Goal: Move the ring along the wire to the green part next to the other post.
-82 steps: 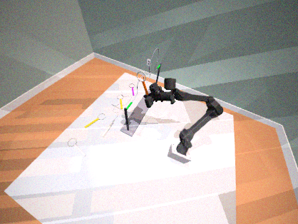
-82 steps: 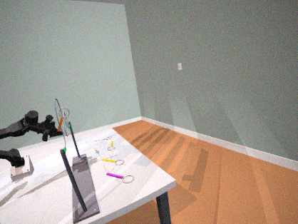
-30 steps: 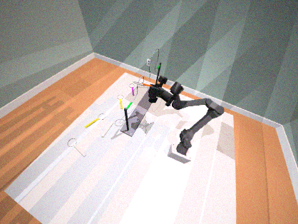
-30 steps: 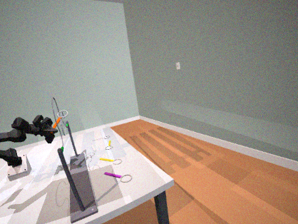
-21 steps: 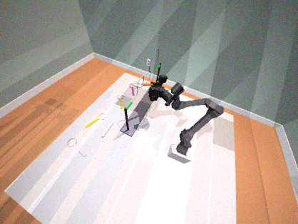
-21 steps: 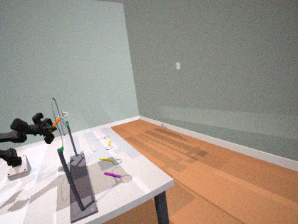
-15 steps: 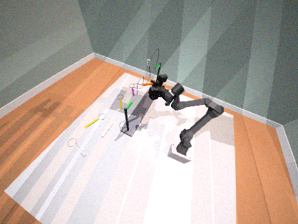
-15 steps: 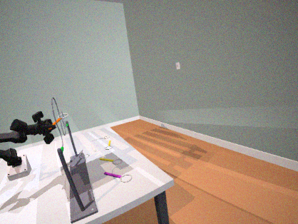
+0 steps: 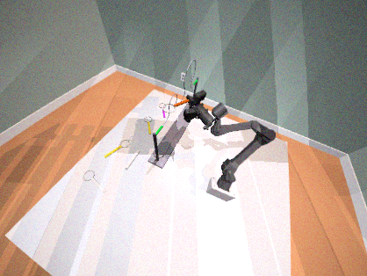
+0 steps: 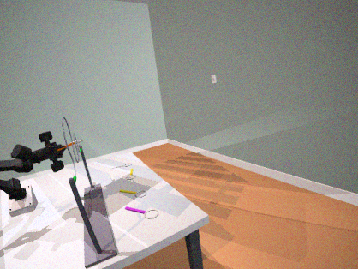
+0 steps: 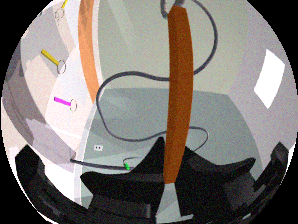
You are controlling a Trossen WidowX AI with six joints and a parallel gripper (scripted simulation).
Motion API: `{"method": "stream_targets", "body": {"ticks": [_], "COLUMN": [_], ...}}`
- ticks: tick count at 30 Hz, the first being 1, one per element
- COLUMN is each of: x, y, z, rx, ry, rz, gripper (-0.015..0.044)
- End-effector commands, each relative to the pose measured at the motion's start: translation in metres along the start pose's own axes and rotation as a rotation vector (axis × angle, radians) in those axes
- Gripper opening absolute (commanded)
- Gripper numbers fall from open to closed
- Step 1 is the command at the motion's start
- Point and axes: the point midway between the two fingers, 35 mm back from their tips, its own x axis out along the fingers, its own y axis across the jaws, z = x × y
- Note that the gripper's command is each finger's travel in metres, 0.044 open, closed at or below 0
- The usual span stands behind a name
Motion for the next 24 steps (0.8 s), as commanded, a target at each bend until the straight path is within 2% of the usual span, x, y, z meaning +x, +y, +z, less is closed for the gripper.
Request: {"method": "stream_targets", "body": {"ticks": [1, 11, 24], "x": [0.0, 0.001, -0.001], "y": [-0.005, 0.0, 0.027], "z": [0.0, -0.002, -0.005], "rx": [-0.068, -0.107, 0.013], "ry": [-0.009, -0.012, 0.004], "rz": [-0.043, -0.066, 0.0], "gripper": [-0.015, -0.015, -0.015]}}
